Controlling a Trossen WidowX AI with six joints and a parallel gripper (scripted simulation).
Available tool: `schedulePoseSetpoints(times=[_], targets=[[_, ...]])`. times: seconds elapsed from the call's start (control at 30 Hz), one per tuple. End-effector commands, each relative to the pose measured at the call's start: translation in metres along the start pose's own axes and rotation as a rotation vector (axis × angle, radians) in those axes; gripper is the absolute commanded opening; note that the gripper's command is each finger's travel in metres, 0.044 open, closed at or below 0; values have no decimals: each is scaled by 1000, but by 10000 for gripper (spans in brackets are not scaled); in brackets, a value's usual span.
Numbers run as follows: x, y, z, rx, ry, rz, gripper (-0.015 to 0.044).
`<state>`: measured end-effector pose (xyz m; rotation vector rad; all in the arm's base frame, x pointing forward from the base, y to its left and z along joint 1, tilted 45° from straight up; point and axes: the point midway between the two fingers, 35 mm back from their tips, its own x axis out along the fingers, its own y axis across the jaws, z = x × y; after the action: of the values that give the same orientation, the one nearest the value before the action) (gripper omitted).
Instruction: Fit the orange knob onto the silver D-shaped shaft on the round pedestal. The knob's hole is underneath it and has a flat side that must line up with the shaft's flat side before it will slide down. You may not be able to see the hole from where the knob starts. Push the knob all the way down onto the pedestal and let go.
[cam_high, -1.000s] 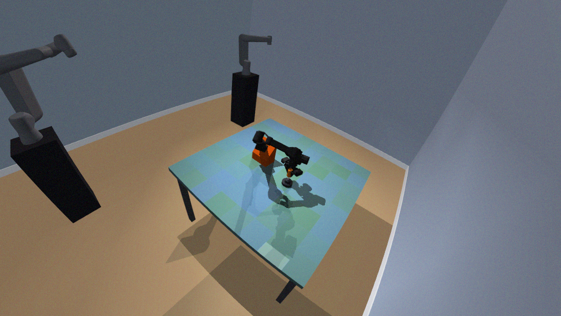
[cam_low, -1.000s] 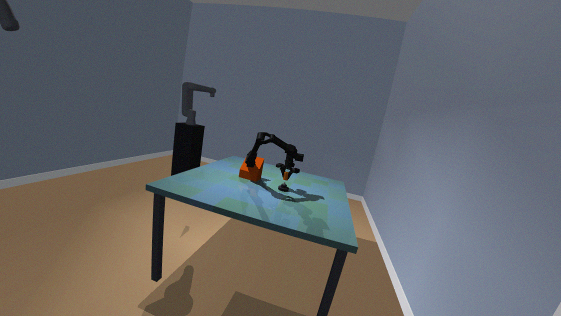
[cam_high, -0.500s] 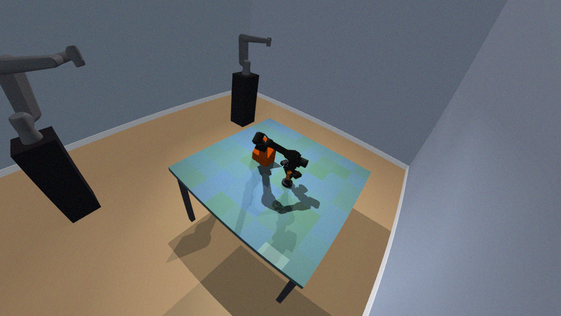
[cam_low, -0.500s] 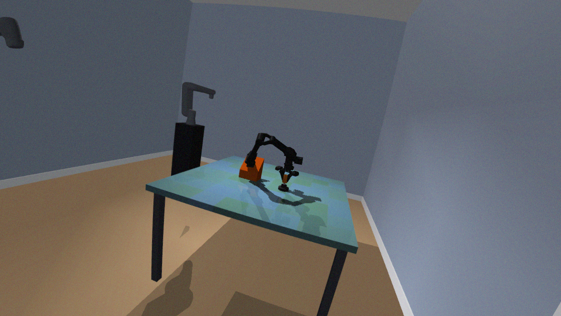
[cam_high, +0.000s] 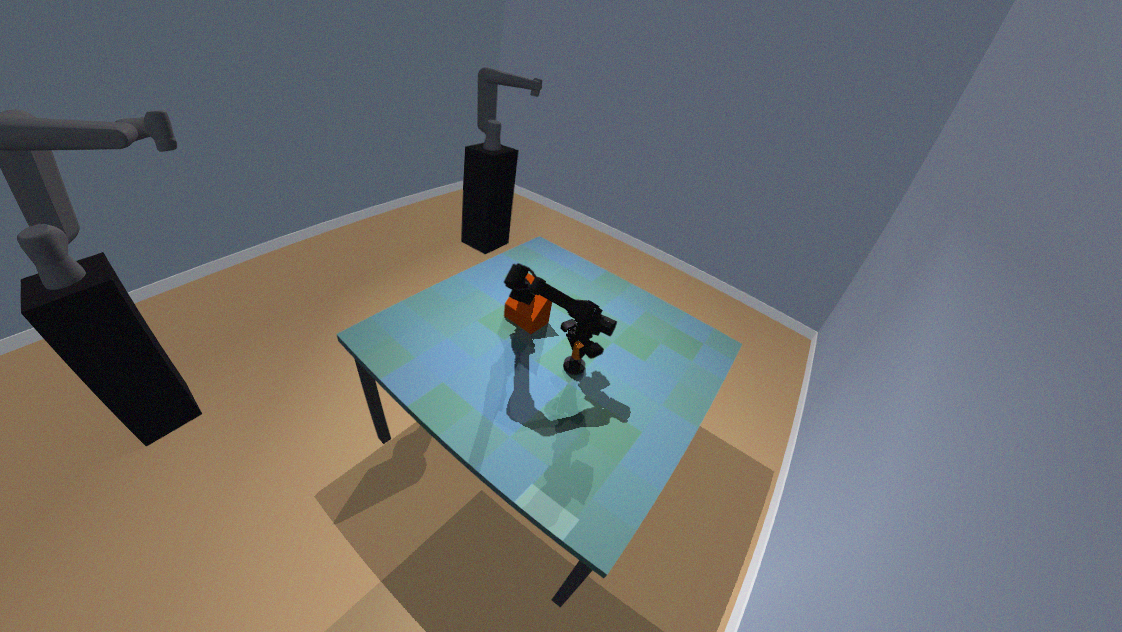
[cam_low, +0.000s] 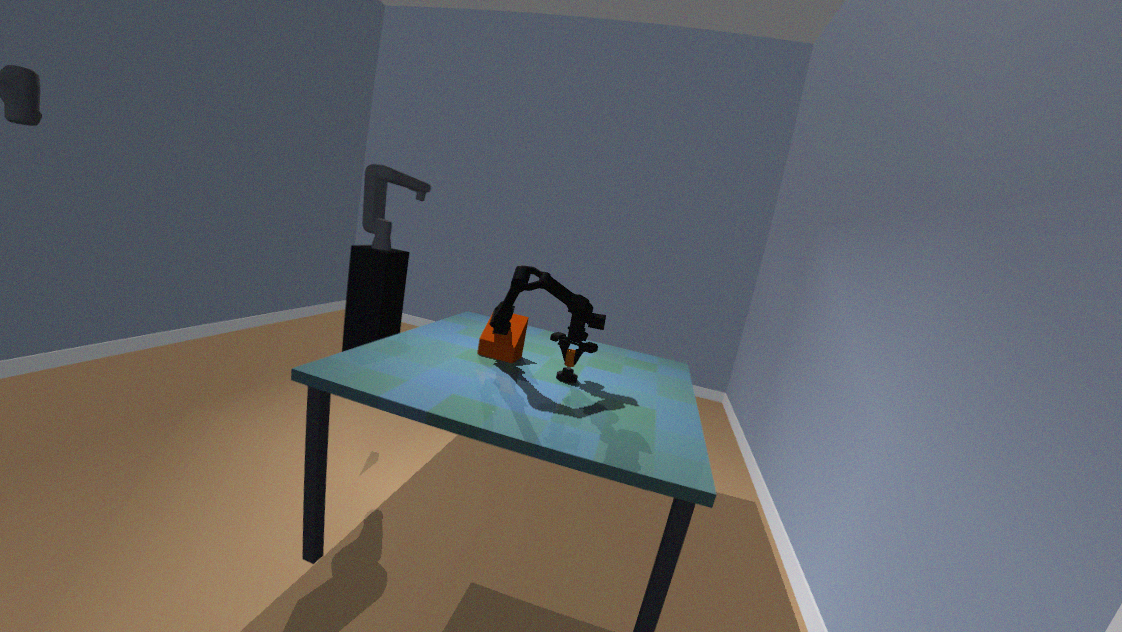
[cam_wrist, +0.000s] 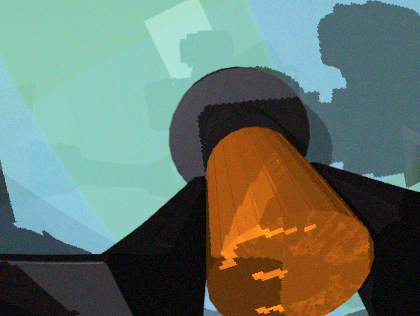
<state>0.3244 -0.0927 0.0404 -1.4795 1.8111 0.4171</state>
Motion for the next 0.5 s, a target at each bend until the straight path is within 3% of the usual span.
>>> schedulePoseSetpoints(times=[0.0,0.47], targets=[[0,0,-1,-3,5,-2,0],[-4,0,0,-3,4,-2,0]])
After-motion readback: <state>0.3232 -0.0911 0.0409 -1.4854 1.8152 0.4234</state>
